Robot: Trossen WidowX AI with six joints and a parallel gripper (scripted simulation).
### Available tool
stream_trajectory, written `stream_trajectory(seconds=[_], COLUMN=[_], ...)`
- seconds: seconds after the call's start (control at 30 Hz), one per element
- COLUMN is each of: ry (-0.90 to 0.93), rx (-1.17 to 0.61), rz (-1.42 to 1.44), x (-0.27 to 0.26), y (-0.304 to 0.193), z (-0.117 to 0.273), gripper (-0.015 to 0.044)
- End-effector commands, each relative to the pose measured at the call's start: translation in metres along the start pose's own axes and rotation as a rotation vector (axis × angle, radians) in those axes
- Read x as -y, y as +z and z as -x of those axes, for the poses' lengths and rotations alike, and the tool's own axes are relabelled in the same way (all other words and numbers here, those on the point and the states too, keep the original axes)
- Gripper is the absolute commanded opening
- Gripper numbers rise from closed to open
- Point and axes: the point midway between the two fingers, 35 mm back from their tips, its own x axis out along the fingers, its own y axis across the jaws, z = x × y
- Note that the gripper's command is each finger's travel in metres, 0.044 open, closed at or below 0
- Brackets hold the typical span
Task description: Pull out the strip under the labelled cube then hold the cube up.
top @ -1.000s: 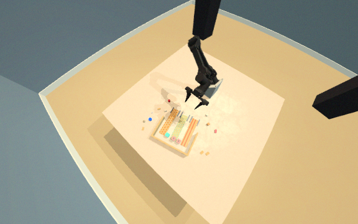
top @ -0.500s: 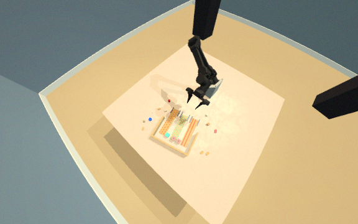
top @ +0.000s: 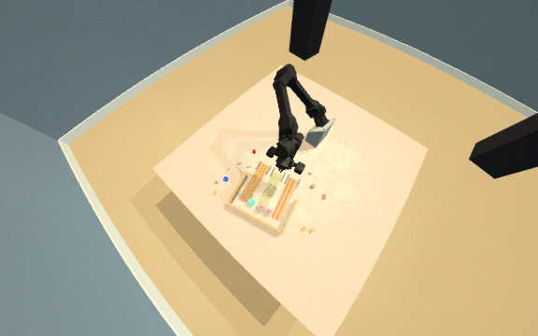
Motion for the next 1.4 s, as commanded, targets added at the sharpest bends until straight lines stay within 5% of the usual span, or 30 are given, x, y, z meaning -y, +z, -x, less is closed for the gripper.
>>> stream_trajectory(seconds=[0.0, 0.2, 1.37], ry=[0.052, 0.088, 0.088], rx=[-0.257, -0.447, -0.447], rz=[0.047, 0.082, 0.082], x=[0.013, 0.025, 0.019], y=[-0.003, -0.014, -0.033], z=[-0.036, -0.055, -0.092], gripper=[0.0, 0.0, 0.0])
